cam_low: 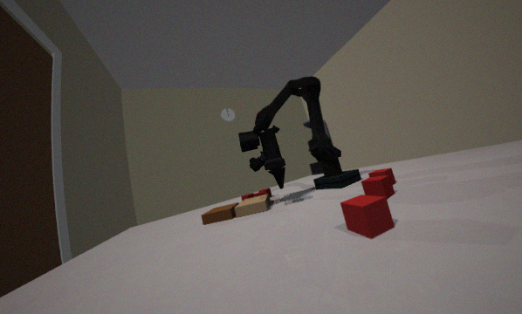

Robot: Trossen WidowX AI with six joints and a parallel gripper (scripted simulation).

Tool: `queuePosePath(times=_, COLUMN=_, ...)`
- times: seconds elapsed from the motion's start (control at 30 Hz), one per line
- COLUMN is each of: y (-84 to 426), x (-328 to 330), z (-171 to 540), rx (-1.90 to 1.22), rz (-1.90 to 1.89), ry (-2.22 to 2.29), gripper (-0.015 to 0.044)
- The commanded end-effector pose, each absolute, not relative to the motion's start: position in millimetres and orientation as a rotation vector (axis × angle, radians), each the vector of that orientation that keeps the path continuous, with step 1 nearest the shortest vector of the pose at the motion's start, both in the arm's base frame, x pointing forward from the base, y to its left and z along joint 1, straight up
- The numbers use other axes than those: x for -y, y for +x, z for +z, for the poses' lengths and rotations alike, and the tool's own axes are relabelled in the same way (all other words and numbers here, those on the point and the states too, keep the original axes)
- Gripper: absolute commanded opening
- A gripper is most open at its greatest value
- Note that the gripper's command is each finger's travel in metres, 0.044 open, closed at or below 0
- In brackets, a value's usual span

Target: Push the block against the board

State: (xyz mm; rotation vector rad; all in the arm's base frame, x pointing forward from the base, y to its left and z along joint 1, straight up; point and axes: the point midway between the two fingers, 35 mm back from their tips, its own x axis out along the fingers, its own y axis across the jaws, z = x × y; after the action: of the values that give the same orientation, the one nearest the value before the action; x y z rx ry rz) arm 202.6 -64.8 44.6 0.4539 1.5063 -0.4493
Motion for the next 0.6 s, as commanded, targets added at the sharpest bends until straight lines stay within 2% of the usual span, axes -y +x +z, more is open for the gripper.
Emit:
queuePosePath(times=0.0, y=203.3, x=65.1, z=60.0, rx=-1.496, rz=-0.452, ry=0.454, gripper=0.0000)
queuePosePath(times=0.1, y=205.4, x=64.9, z=60.2, rx=-1.496, rz=-0.451, ry=0.454, gripper=0.0000)
queuePosePath(times=0.23, y=238.6, x=59.0, z=61.2, rx=-1.494, rz=-0.446, ry=0.450, gripper=0.0000)
queuePosePath(times=0.37, y=241.1, x=58.6, z=58.0, rx=-1.494, rz=-0.445, ry=0.450, gripper=0.0000)
queuePosePath(times=0.5, y=242.0, x=58.8, z=8.7, rx=-1.494, rz=-0.445, ry=0.450, gripper=0.0000)
queuePosePath(times=0.57, y=241.7, x=58.7, z=5.7, rx=-1.494, rz=-0.445, ry=0.450, gripper=0.0000)
